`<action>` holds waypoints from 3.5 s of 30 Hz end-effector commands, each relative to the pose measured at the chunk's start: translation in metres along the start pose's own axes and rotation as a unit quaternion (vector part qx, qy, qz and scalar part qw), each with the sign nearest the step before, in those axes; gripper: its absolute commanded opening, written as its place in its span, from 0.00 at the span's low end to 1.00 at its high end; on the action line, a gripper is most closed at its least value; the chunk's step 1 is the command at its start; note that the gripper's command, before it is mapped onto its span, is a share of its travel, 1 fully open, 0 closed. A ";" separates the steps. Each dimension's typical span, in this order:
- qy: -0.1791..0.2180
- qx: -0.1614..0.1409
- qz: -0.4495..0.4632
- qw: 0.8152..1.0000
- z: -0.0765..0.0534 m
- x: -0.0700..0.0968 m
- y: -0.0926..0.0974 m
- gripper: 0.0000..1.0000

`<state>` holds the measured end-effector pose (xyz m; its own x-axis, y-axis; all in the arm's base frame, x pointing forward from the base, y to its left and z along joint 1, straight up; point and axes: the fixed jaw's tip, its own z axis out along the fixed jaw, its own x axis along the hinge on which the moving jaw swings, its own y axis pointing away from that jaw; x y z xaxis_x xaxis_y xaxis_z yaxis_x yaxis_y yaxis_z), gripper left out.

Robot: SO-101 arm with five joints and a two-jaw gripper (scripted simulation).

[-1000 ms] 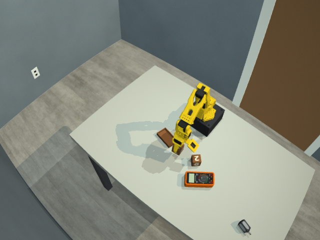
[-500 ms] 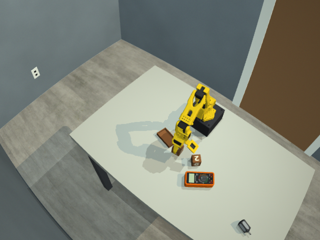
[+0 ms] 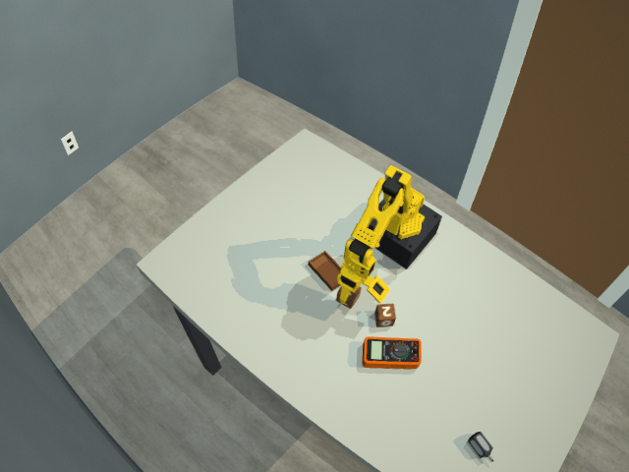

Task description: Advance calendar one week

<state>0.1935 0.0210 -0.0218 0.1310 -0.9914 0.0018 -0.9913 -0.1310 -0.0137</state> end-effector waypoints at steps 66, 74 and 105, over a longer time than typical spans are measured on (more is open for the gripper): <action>-0.001 -0.002 -0.004 1.000 0.027 -0.002 0.001 0.00; -0.001 -0.002 -0.004 1.000 0.028 -0.002 0.001 0.00; -0.001 -0.002 -0.004 1.000 0.032 -0.002 0.001 0.24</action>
<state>0.1957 0.0213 -0.0508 0.1310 -0.9914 0.0019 -0.9912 -0.1310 -0.0214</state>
